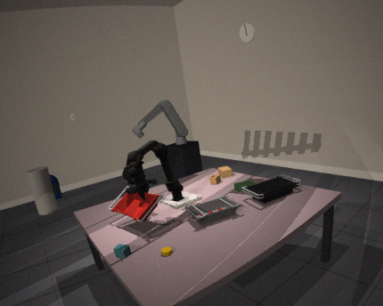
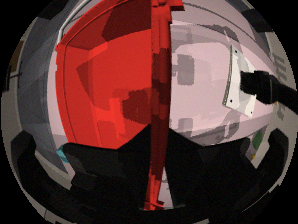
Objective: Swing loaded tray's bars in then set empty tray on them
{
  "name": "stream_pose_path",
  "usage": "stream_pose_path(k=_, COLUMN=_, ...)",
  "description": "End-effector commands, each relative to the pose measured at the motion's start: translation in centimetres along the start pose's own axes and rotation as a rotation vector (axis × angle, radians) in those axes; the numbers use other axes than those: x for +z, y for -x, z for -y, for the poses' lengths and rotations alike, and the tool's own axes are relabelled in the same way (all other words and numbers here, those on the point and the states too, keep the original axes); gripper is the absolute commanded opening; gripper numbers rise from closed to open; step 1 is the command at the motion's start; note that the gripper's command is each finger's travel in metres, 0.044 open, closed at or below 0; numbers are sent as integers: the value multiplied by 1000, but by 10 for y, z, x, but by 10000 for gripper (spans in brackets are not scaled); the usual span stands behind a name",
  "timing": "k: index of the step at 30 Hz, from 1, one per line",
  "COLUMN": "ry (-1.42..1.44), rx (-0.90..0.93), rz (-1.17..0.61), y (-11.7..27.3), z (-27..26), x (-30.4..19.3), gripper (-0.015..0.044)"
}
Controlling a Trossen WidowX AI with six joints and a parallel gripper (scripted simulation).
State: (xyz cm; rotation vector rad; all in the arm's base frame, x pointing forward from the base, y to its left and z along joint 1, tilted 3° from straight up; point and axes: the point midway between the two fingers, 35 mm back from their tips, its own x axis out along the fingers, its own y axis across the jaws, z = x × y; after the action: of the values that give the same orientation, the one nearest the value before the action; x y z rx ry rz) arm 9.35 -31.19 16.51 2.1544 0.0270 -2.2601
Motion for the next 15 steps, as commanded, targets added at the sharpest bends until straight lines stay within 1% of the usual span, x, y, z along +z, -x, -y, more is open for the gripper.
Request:
stream_pose_path(k=1, ry=-7, rx=35, rz=-11, y=26, z=-5, x=-1, gripper=0)
stream_pose_path(k=6, ry=-7, rx=37, rz=-12, y=43, z=-5, x=-1, gripper=0)
stream_pose_path(k=15, ry=-7, rx=37, rz=-12, y=43, z=-5, x=-1, gripper=0)
